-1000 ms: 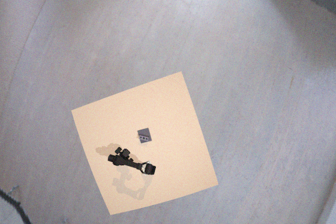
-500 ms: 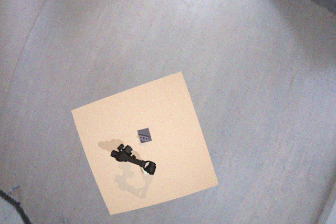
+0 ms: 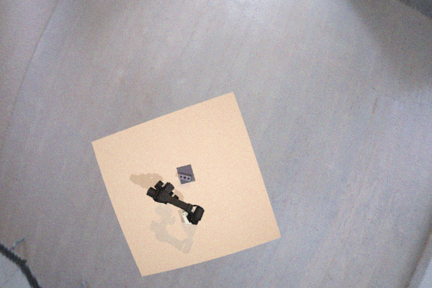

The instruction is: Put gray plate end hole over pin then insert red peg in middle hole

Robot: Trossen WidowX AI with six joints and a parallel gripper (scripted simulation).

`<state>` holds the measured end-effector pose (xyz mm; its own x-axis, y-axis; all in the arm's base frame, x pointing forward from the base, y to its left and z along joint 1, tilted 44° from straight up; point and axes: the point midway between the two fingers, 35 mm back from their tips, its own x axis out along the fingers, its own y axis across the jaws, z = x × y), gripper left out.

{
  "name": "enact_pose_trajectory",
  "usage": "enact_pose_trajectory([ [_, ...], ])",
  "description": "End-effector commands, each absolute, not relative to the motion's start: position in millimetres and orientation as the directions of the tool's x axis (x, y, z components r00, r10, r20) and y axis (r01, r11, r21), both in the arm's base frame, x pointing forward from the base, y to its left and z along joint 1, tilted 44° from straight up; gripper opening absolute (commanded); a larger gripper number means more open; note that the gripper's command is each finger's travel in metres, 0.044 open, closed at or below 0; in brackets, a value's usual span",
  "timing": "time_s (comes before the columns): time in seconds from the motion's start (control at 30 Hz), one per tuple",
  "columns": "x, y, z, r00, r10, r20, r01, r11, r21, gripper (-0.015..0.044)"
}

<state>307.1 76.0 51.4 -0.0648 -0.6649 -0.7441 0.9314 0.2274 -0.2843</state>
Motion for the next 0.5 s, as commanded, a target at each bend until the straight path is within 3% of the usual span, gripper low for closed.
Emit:
enact_pose_trajectory([
  [0.0, 312, 68, 62, -0.057, -0.666, -0.744, 0.931, 0.234, -0.281, 0.0000],
  [0.47, 322, 38, 88, -0.055, -0.665, -0.745, 0.936, 0.226, -0.271, 0.0000],
])
